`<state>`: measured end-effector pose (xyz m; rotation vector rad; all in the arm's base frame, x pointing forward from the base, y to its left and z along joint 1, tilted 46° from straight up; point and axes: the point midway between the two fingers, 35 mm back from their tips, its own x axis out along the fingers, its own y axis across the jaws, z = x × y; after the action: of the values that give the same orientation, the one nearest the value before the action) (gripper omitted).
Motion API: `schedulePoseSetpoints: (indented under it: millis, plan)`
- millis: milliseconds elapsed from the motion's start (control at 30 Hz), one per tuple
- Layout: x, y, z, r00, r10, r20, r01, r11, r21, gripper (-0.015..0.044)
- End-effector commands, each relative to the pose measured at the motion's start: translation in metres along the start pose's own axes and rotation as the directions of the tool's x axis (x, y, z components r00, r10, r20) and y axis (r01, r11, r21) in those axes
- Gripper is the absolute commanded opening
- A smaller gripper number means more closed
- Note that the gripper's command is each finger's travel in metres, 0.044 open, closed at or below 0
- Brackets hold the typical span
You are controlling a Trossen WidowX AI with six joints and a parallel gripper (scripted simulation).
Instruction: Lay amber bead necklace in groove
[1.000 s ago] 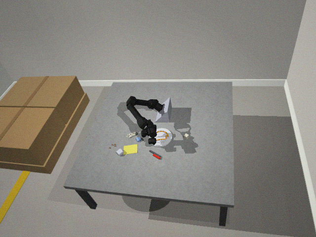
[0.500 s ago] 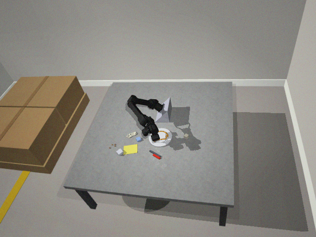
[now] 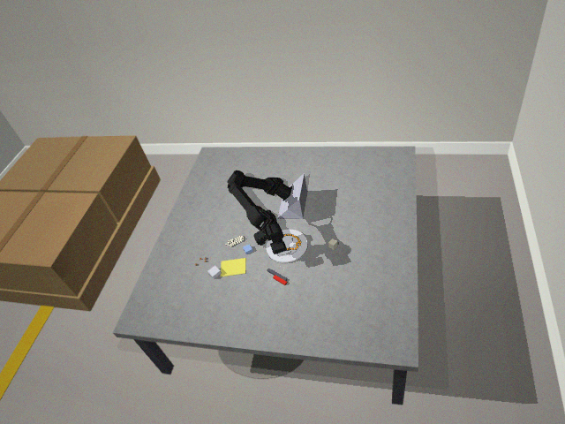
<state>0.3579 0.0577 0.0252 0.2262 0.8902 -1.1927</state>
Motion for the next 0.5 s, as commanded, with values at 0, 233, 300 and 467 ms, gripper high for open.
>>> schedulePoseSetpoints:
  millis: [0, 233, 300, 467]
  plan:
    - [0.008, -0.001, 0.0, 1.0, -0.006, 0.002, 0.006, 1.0, -0.005, 0.012]
    - [0.02, -0.002, 0.001, 1.0, -0.009, 0.001, 0.009, 1.0, -0.008, 0.012]
    - [0.023, -0.002, 0.001, 1.0, -0.01, 0.001, 0.01, 1.0, -0.009, 0.012]
    - [0.03, -0.003, 0.001, 1.0, -0.012, 0.001, 0.012, 1.0, -0.01, 0.012]
